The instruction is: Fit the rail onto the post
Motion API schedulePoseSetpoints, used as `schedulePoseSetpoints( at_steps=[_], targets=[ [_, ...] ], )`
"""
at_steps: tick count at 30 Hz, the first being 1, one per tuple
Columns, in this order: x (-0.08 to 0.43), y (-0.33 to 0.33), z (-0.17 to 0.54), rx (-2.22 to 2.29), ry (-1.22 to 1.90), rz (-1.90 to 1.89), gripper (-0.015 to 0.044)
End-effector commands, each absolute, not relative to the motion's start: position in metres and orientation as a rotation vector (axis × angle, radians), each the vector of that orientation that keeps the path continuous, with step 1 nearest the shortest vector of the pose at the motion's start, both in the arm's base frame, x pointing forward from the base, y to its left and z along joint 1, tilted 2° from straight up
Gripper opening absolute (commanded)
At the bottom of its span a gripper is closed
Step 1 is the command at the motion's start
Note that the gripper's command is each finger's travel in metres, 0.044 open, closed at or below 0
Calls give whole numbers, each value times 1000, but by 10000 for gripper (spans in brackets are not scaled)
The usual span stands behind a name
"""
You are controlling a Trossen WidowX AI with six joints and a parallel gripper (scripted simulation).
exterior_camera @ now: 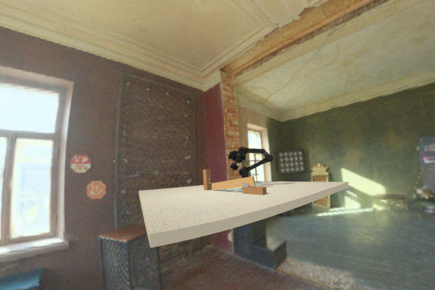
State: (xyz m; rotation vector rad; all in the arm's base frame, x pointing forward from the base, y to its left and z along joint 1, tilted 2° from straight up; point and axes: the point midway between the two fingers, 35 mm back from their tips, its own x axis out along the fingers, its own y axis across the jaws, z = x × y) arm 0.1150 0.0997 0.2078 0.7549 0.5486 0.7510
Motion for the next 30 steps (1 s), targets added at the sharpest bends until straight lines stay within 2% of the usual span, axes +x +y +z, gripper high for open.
schedulePoseSetpoints(
  at_steps=[1,2,12,25,30],
  targets=[
    [116,99,207,742,553,750,426],
    [117,97,206,702,566,748,440],
    [165,52,174,-162,815,859,440],
    [265,-2,110,-1402,1005,1353,440],
    [271,-3,106,-1467,1009,1386,440]
  ],
)
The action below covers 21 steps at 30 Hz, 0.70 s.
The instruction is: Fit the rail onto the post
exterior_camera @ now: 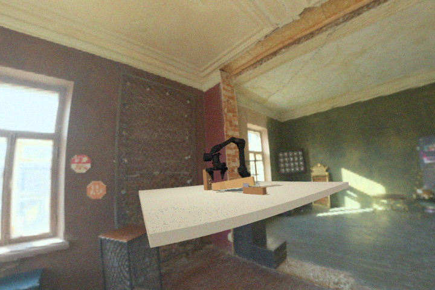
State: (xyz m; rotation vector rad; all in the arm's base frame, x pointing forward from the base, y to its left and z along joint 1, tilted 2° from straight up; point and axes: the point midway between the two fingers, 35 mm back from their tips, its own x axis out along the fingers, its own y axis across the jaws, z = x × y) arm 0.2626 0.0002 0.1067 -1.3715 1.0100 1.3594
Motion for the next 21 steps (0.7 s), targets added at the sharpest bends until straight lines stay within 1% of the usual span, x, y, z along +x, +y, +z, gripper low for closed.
schedulePoseSetpoints(
  at_steps=[1,21],
  targets=[
    [270,-3,106,-1467,1009,1386,440],
    [273,-3,83,-1467,1009,1386,440]
  ],
)
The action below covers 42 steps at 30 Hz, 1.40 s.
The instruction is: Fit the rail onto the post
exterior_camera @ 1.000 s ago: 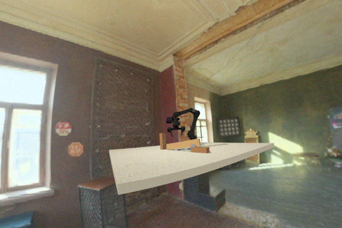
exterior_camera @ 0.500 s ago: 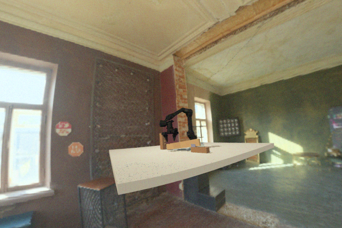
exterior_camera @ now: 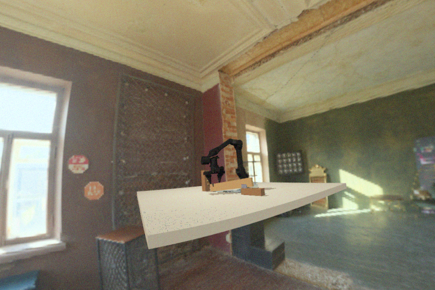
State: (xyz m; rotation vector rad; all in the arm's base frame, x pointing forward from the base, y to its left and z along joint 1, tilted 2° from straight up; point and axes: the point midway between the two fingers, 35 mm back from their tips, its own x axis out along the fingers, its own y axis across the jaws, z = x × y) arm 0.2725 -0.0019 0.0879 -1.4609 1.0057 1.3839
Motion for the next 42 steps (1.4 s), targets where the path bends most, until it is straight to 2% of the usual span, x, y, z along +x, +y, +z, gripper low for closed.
schedulePoseSetpoints(
  at_steps=[1,31,42],
  targets=[
    [273,-3,81,-1467,1009,1386,440],
    [273,-2,36,-1466,1009,1387,440],
    [273,-2,36,-1466,1009,1387,151]
  ],
)
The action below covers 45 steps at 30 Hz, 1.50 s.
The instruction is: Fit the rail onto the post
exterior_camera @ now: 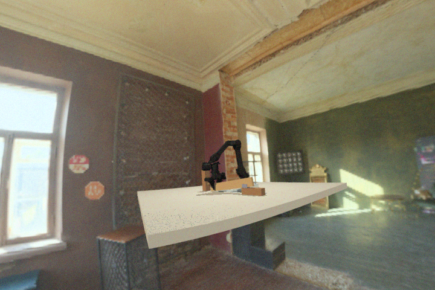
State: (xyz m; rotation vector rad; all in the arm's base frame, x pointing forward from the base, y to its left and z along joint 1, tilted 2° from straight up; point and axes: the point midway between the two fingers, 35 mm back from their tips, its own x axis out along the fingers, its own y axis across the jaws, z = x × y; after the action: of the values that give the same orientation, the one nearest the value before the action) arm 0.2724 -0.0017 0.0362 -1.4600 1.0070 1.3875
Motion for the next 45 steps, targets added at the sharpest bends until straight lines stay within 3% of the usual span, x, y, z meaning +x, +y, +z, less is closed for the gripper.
schedulePoseSetpoints(
  at_steps=[1,3,12,45],
  targets=[
    [273,-2,36,-1466,1009,1387,125],
    [273,-2,36,-1466,1009,1387,72],
    [273,-2,36,-1466,1009,1387,0],
    [273,-1,47,-1466,1009,1387,0]
  ],
)
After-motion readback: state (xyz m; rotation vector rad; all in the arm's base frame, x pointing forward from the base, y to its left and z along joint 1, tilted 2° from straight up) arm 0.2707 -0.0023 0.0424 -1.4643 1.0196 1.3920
